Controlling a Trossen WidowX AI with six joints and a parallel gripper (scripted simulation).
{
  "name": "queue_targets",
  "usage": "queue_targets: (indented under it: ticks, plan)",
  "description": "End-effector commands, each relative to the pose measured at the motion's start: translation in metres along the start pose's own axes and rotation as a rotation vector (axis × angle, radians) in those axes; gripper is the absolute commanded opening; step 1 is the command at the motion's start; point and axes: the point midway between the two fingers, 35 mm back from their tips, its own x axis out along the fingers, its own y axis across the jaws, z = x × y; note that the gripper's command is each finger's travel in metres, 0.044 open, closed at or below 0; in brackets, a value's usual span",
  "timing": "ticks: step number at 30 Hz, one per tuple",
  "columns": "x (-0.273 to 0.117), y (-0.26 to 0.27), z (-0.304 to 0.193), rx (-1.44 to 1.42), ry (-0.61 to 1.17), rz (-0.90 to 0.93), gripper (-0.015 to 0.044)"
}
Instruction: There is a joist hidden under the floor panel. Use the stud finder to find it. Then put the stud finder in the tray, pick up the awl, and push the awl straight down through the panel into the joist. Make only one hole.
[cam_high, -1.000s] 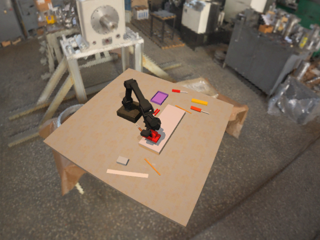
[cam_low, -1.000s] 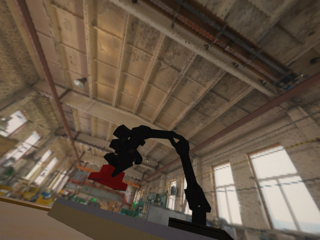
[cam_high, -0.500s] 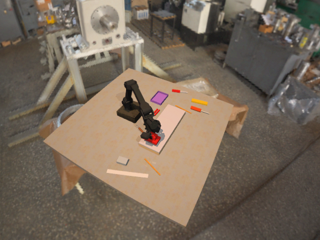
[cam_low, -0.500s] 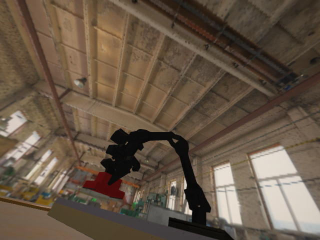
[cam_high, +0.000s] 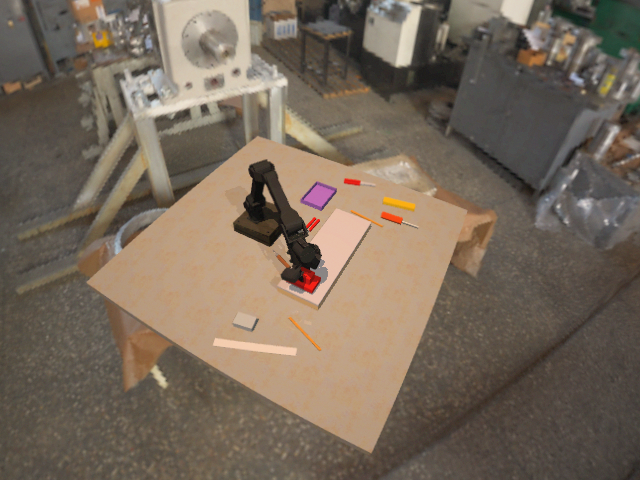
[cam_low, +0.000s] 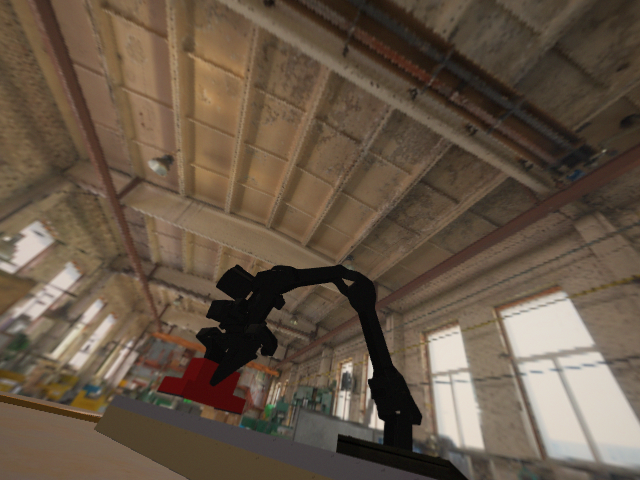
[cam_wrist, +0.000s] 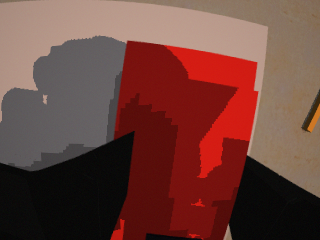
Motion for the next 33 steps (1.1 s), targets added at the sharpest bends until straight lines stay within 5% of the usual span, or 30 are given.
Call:
queue_targets:
  ticks: [1,33]
  plan:
    - [0.007,0.001,-0.002,0.0,-0.002,0.004,0.0]
    - [0.017,0.031,-0.005,0.001,-0.002,0.007,0.0]
